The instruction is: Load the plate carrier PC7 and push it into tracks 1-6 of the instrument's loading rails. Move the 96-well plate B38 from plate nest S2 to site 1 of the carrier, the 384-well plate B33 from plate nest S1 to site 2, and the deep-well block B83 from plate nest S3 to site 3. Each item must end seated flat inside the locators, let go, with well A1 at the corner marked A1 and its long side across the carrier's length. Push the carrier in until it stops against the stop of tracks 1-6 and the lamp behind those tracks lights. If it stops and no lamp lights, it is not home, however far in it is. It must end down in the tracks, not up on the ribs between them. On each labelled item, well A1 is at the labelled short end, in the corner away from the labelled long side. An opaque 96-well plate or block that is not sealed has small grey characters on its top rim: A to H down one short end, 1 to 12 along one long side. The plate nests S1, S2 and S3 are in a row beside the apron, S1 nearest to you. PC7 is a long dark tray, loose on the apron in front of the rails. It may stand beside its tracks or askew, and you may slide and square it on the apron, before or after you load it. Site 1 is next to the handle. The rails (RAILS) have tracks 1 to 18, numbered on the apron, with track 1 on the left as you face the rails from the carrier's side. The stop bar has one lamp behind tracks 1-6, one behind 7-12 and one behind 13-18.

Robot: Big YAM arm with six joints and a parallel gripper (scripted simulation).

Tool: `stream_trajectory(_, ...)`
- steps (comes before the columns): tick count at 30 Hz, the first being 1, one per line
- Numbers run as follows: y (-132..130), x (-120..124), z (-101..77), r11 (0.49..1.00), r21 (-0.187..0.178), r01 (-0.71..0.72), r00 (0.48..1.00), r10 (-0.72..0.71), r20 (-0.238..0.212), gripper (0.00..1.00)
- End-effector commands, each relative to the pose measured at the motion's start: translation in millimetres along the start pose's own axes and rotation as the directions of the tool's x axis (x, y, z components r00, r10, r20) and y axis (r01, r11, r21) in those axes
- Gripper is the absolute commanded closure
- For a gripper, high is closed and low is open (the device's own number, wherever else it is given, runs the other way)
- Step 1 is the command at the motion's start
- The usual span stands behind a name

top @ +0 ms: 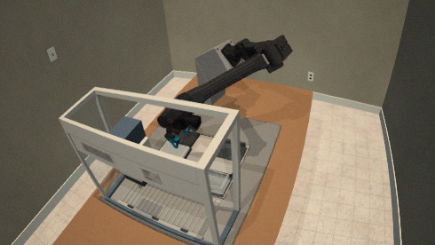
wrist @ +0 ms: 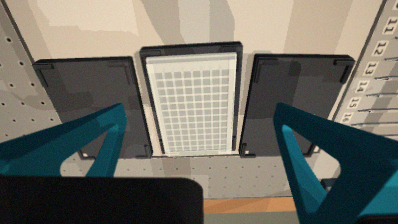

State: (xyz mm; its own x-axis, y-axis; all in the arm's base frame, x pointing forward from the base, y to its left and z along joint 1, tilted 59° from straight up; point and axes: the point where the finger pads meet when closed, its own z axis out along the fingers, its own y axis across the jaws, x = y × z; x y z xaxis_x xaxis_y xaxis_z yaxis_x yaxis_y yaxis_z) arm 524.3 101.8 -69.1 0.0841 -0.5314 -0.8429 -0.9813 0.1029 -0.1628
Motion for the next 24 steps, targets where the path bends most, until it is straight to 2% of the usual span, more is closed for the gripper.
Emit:
stream_trajectory(1,-2,-3,11.2,0.998,-0.022,0.062,0.998,-0.062,0.012,0.0)
stream_trajectory(2,-2,3,11.2,0.998,-0.022,0.063,0.998,-0.062,0.012,0.0)
stream_trajectory(4,-8,30,-8.2,0.999,0.016,0.04,0.999,-0.04,0.003,0.0)
stream_trajectory(10,-6,70,-8.8,0.999,0.017,0.04,0.999,-0.04,0.002,0.0)
stream_trajectory(11,-6,71,-8.7,0.999,0.017,0.04,0.999,-0.04,0.001,0.0)
stream_trajectory(13,10,59,12.5,0.998,-0.031,0.047,0.999,-0.046,0.012,0.0)
stream_trajectory(14,1,48,5.1,0.997,-0.016,0.072,0.997,-0.072,0.01,0.0)
stream_trajectory(17,-2,47,4.7,0.997,-0.013,0.077,0.997,-0.077,0.01,0.0)
stream_trajectory(18,-12,46,3.7,0.995,0.004,0.104,0.995,-0.104,0.008,0.0)
stream_trajectory(20,-1,59,16.9,0.998,-0.012,0.057,0.998,-0.056,0.009,0.0)
stream_trajectory(24,5,60,28.3,0.999,-0.018,0.047,0.999,-0.047,0.007,0.0)
